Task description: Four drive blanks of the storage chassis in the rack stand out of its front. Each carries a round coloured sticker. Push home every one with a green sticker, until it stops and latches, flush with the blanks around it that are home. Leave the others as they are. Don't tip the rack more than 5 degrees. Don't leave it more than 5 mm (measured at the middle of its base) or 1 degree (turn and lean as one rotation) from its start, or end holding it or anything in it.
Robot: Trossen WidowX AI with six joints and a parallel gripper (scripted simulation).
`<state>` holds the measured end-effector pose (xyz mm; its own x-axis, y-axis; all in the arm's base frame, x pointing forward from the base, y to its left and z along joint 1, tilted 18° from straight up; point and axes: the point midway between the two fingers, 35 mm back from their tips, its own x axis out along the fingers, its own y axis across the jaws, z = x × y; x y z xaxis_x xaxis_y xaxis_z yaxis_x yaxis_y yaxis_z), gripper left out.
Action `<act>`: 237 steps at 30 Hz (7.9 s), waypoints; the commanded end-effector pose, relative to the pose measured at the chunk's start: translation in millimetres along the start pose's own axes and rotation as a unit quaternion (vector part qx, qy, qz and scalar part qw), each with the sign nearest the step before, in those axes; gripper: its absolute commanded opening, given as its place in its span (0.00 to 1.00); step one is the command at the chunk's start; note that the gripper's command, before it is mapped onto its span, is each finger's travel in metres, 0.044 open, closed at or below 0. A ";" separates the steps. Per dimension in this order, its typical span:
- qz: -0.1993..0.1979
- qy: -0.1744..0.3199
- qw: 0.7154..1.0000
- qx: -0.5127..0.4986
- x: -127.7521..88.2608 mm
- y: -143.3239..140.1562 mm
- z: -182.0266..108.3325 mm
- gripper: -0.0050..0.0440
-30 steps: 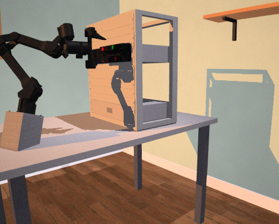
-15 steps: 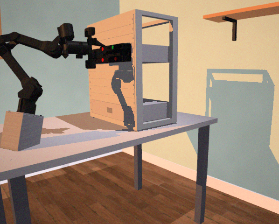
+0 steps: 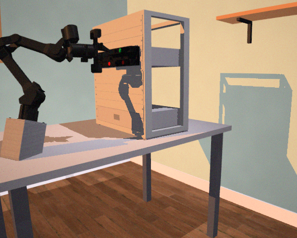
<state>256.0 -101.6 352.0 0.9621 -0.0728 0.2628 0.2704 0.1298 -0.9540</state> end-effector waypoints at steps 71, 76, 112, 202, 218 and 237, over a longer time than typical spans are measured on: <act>-0.004 -0.003 1.000 -0.001 38.0 -18.6 -19.6 0.10; -0.004 -0.003 1.000 -0.001 44.0 -18.2 -19.5 0.10; -0.004 -0.003 1.000 -0.001 58.0 -20.8 -18.8 0.10; -0.004 -0.003 1.000 -0.001 70.9 -26.5 -17.4 0.10; -0.004 -0.003 1.000 -0.001 73.9 -29.3 -16.8 0.10; -0.004 -0.003 1.000 -0.001 73.9 -29.3 -16.8 0.10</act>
<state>321.9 -129.4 378.2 0.9707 -0.0704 0.2296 0.2380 0.1554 -0.9587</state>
